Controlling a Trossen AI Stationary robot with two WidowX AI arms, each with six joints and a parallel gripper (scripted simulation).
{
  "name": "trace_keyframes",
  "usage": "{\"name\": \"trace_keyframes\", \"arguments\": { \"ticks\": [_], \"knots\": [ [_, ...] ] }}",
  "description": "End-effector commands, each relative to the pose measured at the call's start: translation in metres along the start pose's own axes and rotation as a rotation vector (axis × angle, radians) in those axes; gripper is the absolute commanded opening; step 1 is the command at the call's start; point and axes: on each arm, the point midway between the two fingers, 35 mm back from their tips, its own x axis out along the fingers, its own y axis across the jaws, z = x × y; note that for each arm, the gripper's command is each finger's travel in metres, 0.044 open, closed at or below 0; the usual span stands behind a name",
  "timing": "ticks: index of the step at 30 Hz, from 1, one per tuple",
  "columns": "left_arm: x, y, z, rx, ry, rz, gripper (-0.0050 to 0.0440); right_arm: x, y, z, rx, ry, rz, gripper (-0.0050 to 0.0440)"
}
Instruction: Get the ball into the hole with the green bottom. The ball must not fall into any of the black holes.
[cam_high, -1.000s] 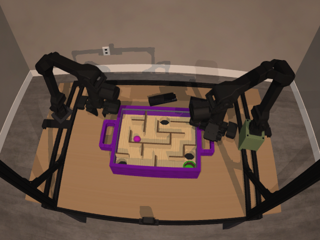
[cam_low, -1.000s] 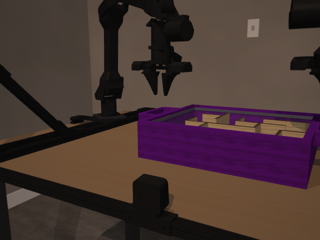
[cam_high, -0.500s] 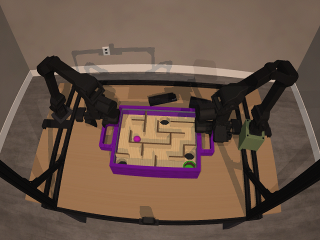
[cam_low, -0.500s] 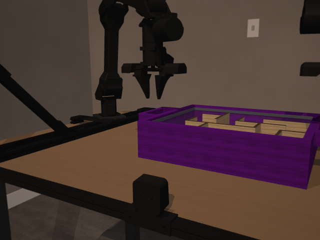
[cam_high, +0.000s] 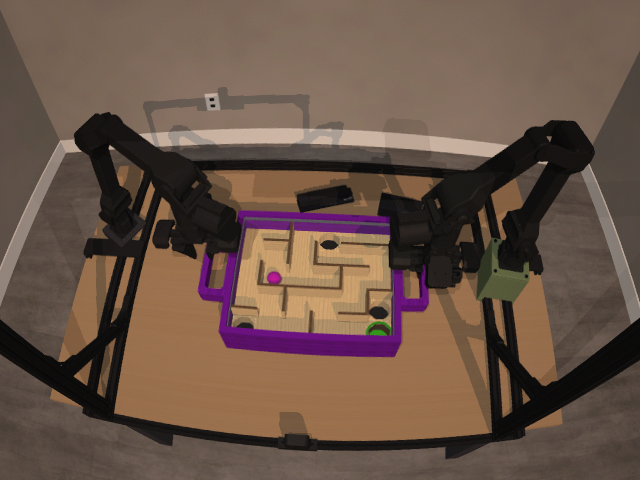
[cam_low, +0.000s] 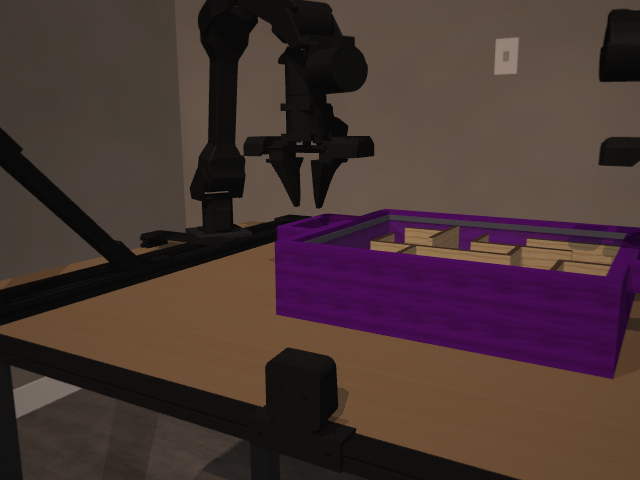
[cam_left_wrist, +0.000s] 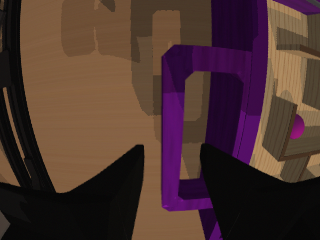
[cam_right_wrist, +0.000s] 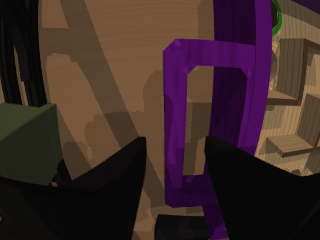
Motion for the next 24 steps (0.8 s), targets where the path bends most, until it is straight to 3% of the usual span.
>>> {"name": "trace_keyframes", "arguments": {
  "ticks": [1, 24],
  "knots": [
    [0.0017, 0.0012, -0.0004, -0.004, 0.001, 0.007, 0.0169, 0.0023, 0.0016, 0.0005, -0.008, -0.002, 0.008, 0.0169],
    [0.0089, 0.0005, -0.0007, -0.004, 0.001, 0.007, 0.0169, 0.0097, 0.0006, 0.0007, -0.008, -0.003, 0.008, 0.0169]
  ]
}}
